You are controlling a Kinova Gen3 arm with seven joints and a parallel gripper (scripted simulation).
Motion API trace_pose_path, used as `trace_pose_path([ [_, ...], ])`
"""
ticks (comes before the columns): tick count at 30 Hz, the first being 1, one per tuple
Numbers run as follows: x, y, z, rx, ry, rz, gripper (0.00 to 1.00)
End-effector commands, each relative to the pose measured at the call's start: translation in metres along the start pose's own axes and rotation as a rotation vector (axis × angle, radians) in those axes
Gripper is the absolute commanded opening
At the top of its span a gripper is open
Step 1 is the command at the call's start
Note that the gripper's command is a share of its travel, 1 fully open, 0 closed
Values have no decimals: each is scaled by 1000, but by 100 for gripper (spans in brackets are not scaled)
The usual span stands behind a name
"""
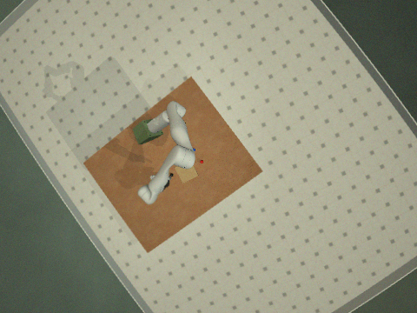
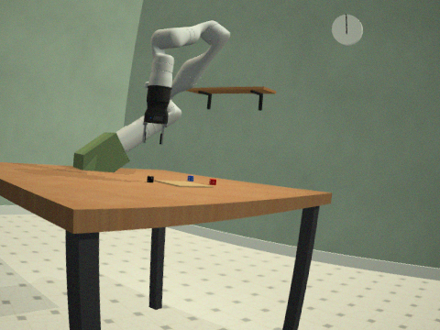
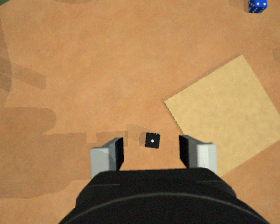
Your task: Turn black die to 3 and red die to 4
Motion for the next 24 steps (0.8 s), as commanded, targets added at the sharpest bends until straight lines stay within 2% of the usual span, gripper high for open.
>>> trace_pose_path([
  [1,-1,-1,-1,-2,47,3,100],
  [3,-1,-1,-1,-2,47,3,100],
  [6,-3,-5,-3,1,139,3,100],
  [18,-6,-23,-5,8,621,5,100],
  [20,-6,-23,-5,8,621,5,100],
  [24,-6,-29,-4,6,796,5,100],
])
Point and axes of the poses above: the point where the finger pads meet when closed, its own y axis back along the fingers, its own x axis across the jaws, z = x × y, the point moved 9 cm from there along y, back along the fingers
